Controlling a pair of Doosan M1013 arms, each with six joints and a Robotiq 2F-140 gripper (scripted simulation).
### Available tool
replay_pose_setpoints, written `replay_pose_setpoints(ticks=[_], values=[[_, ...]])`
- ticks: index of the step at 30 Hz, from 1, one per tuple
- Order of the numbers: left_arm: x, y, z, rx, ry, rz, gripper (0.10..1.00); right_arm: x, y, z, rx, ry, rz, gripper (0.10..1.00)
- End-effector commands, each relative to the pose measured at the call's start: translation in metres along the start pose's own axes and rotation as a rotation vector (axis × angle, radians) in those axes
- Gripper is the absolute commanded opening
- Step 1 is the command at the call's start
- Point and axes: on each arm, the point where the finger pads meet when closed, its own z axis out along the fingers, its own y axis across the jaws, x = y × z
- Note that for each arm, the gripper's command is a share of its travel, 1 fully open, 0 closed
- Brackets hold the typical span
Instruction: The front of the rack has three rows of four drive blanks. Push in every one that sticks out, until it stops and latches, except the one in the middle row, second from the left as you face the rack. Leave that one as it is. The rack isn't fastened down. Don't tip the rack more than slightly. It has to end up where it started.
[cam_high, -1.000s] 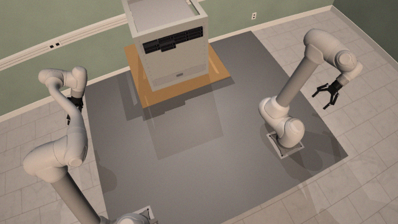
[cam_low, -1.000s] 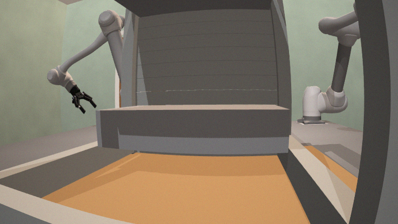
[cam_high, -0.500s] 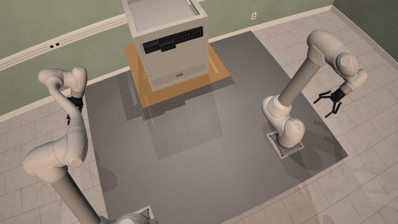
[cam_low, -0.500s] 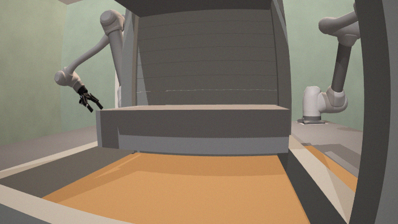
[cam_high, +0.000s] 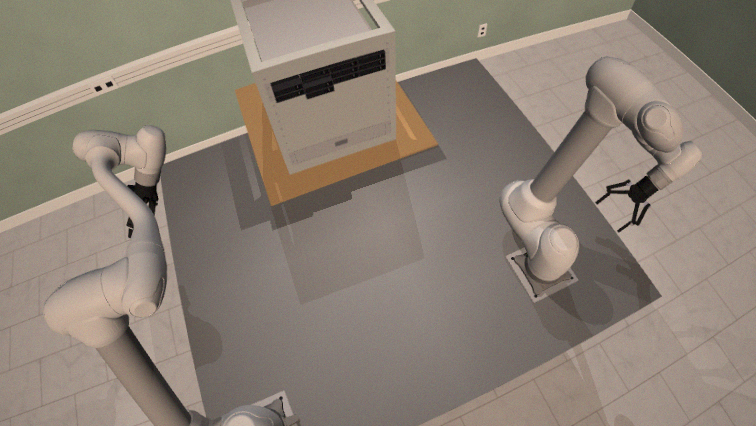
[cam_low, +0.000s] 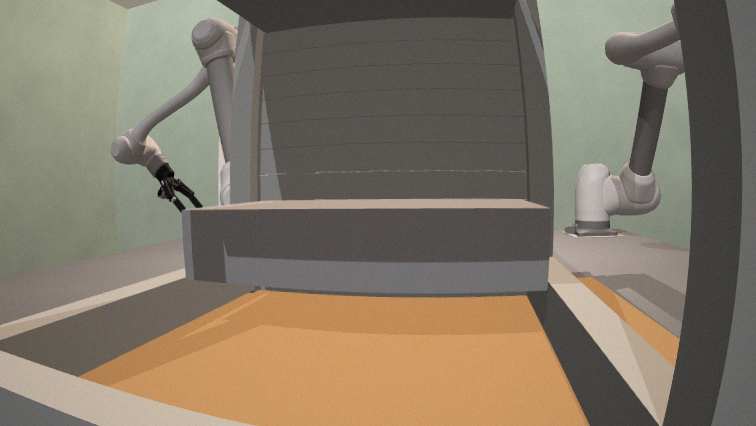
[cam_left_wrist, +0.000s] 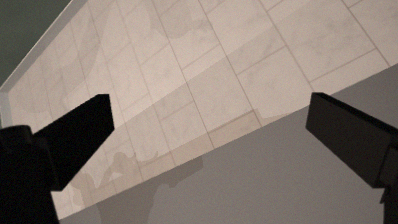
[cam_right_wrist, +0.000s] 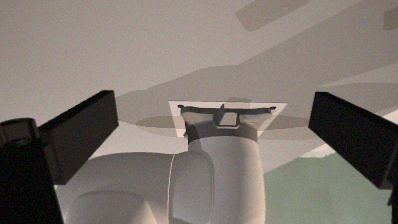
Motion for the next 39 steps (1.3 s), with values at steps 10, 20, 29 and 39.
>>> replay_pose_setpoints(ticks=[10,20,29,39], values=[[0.0007,-0.0006,-0.0011,-0.001,0.001,-0.001,1.000,-0.0044,0.0089,0.0055,0.010,0.002,-0.028,1.000],[0.0007,-0.0006,-0.0011,-0.001,0.001,-0.001,1.000,-0.0057,0.0115,0.0073,0.012,0.003,-0.036,1.000],[0.0007,-0.0006,-0.0011,-0.001,0.001,-0.001,1.000,-0.0058,0.0118,0.0075,0.013,0.003,-0.037,1.000],[0.0007,-0.0006,-0.0011,-0.001,0.001,-0.001,1.000,-0.0058,0.0118,0.0075,0.013,0.003,-0.037,1.000]])
